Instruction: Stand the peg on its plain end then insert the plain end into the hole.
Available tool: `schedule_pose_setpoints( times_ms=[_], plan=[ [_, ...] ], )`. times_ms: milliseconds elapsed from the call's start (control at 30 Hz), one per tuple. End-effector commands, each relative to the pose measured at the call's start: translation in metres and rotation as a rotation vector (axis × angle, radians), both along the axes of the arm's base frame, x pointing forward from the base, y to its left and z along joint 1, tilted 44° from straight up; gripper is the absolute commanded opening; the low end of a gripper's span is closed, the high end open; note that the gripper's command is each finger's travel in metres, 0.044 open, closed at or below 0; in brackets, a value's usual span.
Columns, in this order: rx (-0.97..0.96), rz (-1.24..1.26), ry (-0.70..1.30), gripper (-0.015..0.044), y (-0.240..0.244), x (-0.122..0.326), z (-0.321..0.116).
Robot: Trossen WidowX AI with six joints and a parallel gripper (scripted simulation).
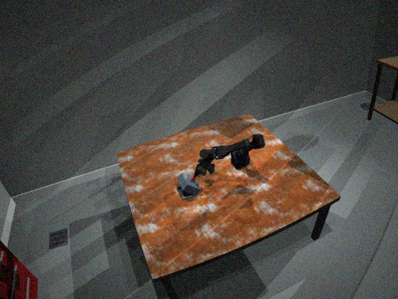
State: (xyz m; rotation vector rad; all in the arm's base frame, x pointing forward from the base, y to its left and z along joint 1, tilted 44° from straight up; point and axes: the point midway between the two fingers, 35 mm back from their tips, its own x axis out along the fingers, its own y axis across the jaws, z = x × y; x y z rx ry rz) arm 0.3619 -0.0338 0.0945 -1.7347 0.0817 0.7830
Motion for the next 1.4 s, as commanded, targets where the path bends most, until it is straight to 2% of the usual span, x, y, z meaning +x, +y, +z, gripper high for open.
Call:
schedule_pose_setpoints(
  times_ms=[0, 1367],
  plan=[
    [0.003, -0.005, 0.003, 0.0, 0.001, 0.003, -0.002],
    [0.001, 0.001, 0.0, 0.0, 0.008, 0.018, -0.012]
  ],
)
